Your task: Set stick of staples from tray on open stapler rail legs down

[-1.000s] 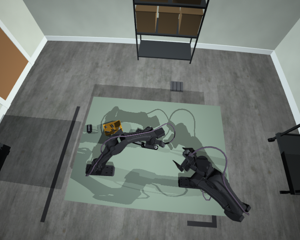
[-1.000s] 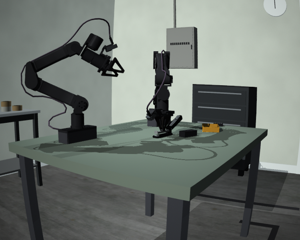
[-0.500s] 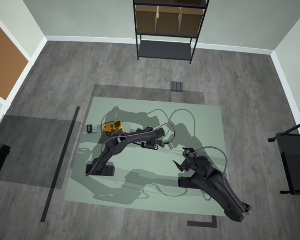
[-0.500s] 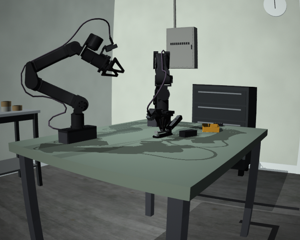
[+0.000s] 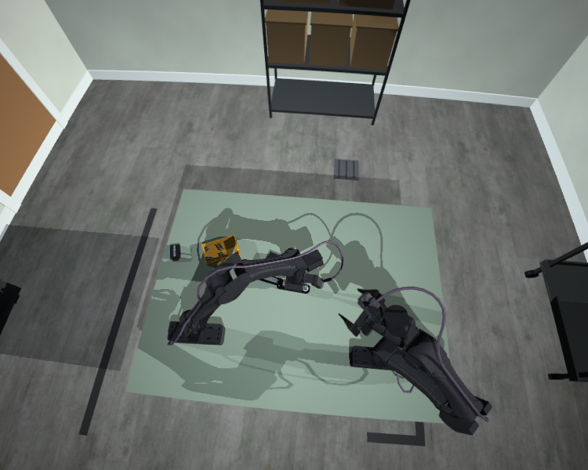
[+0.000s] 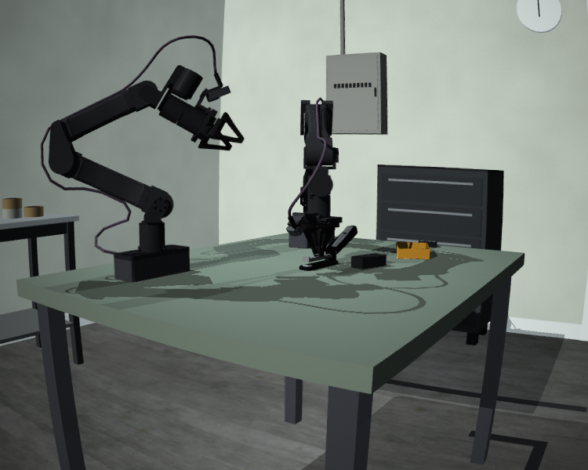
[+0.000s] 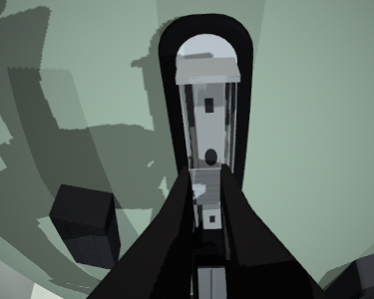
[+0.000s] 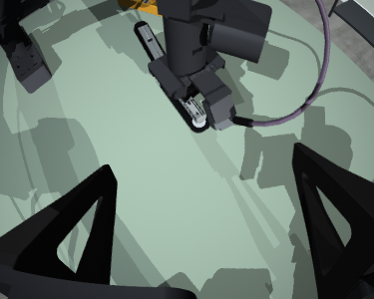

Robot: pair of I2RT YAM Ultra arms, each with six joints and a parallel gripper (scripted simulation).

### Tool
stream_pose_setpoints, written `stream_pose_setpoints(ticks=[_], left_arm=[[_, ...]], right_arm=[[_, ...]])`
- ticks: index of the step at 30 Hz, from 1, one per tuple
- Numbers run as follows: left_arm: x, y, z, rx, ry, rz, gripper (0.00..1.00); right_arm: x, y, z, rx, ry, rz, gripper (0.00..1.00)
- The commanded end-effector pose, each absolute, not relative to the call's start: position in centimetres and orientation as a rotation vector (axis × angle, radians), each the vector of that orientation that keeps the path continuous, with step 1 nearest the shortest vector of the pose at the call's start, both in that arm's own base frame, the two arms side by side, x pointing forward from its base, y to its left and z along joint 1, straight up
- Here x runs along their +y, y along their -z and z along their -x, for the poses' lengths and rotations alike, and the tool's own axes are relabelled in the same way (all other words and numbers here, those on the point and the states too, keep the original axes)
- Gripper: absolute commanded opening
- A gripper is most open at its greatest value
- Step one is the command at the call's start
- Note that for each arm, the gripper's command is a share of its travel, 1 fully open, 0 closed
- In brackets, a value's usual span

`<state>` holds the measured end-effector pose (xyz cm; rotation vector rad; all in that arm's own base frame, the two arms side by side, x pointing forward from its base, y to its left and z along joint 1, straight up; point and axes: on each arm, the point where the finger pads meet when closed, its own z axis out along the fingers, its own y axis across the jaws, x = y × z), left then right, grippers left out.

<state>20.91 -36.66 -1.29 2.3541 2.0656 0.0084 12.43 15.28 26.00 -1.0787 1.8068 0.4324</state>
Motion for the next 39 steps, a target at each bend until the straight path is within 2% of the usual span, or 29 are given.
stream_pose_setpoints(ticks=[1, 39], left_arm=[[-36.9, 0.5, -21.2, 2.049, 0.018, -2.361, 0.06], [-36.8, 1.6, -20.8, 2.055, 0.02, -2.352, 0.06]], right_arm=[[15.1, -26.6, -12.3, 1.784, -0.439, 1.064, 1.0], [15.1, -26.6, -12.3, 1.784, -0.439, 1.064, 1.0]])
